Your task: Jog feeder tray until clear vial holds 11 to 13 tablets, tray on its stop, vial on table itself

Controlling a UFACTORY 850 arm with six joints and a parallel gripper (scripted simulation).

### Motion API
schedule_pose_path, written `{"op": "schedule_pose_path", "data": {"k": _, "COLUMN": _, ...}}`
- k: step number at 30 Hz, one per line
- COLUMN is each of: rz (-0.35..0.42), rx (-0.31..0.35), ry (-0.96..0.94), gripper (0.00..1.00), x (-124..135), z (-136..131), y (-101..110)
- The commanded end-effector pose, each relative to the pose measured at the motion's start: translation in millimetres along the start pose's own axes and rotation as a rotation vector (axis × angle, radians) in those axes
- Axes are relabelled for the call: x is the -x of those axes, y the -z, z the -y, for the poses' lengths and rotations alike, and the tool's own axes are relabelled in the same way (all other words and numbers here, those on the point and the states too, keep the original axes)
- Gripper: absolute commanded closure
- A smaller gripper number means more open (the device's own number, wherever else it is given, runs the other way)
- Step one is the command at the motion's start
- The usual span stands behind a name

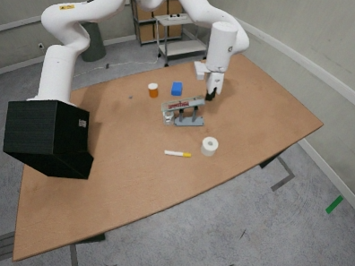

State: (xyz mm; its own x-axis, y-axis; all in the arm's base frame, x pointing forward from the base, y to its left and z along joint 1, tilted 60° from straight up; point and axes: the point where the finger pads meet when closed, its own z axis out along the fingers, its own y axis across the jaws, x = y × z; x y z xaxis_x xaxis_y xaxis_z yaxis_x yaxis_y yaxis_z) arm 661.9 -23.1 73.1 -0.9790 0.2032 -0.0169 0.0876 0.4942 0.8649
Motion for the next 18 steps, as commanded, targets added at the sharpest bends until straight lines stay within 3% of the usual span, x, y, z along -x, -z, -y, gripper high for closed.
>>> {"op": "schedule_pose_path", "data": {"k": 1, "rz": 0.002, "rx": -0.001, "ry": 0.001, "gripper": 1.0, "x": 19.1, "z": -0.1, "y": 5.9}}
{"op": "schedule_pose_path", "data": {"k": 18, "rz": 0.002, "rx": -0.001, "ry": 0.001, "gripper": 1.0, "x": 24.9, "z": -0.1, "y": 7.5}}
